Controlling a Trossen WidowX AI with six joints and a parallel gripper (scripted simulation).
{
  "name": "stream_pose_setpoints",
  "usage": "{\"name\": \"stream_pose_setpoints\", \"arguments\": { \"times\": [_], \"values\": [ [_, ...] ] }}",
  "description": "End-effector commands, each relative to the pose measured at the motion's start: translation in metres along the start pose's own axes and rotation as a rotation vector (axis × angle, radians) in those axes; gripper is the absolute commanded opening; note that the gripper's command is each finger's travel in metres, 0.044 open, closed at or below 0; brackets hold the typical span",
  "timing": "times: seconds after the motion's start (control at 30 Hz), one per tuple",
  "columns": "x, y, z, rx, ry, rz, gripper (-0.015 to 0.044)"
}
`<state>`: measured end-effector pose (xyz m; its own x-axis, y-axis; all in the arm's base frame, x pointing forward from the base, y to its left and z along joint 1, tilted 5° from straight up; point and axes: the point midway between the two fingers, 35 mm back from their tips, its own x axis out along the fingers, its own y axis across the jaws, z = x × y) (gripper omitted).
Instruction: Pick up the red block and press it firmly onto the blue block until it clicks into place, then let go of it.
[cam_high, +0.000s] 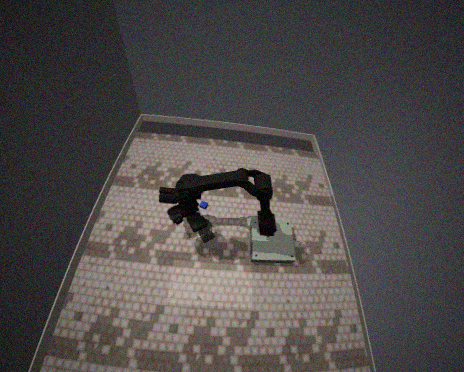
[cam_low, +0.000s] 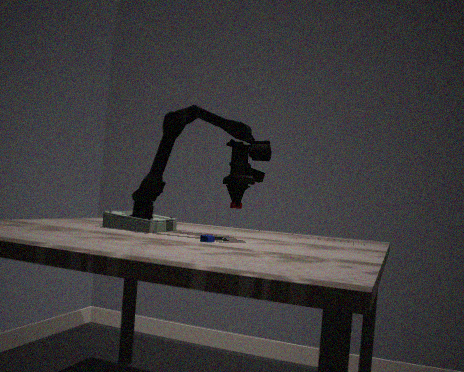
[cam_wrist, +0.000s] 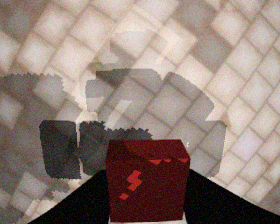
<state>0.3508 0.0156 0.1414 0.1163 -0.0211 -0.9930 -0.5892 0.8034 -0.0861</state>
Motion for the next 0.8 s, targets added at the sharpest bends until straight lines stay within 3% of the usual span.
{"name": "stream_pose_setpoints", "arguments": {
  "times": [0.0, 0.77],
  "values": [
    [0.008, -0.013, -0.012, -0.07, 0.001, 0.005, 0.0],
    [0.043, -0.079, -0.09, -0.511, 0.009, 0.0, 0.0]
  ]
}}
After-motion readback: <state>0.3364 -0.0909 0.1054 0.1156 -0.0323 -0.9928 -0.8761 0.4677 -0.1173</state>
